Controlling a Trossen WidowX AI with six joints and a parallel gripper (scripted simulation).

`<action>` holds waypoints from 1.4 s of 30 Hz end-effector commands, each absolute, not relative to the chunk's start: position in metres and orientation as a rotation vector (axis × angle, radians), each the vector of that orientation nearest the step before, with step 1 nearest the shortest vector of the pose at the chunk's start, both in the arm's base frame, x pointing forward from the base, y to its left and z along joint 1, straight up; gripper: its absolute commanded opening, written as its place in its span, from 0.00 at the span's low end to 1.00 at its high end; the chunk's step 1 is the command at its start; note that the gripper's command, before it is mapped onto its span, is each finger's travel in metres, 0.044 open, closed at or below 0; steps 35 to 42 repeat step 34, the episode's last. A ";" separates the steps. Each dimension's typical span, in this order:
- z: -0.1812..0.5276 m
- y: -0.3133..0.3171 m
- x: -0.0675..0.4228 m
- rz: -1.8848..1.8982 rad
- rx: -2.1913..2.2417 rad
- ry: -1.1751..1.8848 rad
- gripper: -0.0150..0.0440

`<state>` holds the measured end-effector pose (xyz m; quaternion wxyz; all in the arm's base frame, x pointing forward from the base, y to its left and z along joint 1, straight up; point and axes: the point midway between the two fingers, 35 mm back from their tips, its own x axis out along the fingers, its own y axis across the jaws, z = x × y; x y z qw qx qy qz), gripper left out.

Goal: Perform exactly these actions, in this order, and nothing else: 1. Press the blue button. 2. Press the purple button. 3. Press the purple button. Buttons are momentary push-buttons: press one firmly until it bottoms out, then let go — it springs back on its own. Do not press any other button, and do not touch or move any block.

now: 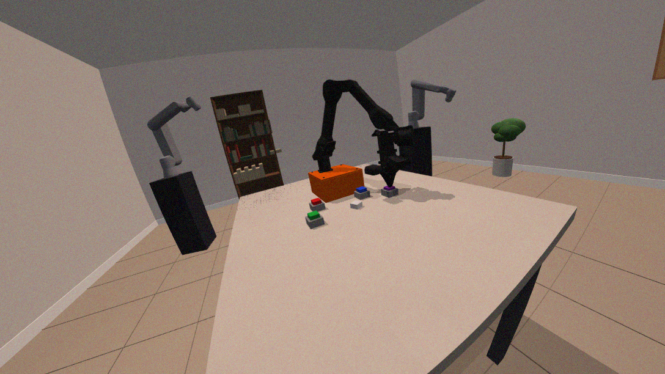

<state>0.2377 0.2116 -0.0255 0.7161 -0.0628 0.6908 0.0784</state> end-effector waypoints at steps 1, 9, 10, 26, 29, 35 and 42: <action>-0.029 0.209 0.235 0.166 -0.141 1.542 0.29; -0.029 0.209 0.235 0.166 -0.141 1.542 0.29; -0.029 0.209 0.235 0.166 -0.141 1.542 0.29; 0.027 0.224 0.223 0.167 -0.140 1.542 0.42; 0.064 0.244 0.200 0.168 -0.139 1.544 0.56; 0.066 0.245 0.198 0.168 -0.138 1.544 0.73; 0.066 0.245 0.198 0.168 -0.138 1.544 0.73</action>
